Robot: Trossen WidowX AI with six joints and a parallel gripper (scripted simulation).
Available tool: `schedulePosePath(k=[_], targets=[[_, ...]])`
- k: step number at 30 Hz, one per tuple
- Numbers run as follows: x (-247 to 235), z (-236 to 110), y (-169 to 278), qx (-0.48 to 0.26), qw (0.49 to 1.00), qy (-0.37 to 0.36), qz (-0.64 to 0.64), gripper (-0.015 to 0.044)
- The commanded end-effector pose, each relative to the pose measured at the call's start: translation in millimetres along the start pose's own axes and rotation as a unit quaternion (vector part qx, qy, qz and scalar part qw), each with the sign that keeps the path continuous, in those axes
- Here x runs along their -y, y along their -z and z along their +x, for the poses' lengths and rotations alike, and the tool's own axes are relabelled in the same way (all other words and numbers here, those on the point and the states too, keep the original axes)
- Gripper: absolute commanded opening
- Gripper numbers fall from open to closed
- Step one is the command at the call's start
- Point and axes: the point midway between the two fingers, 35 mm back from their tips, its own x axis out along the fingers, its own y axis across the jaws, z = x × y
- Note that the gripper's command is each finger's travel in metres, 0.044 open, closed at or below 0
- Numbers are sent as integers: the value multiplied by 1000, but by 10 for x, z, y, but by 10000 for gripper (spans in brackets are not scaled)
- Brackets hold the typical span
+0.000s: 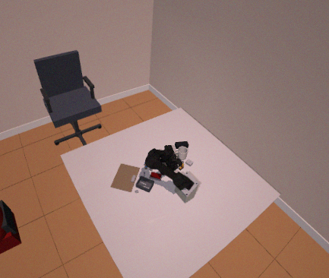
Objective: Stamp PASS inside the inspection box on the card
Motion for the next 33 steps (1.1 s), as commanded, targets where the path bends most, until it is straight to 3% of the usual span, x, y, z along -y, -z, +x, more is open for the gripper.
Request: schedulePosePath(k=[1,8,29,33], targets=[[-10,77,44,-4,1000,-5,7,228],[-12,87,46,-4,1000,-5,7,228],[-8,68,24,-2,1000,-2,1,88],[-6,57,22,-2,1000,-2,1,0]])
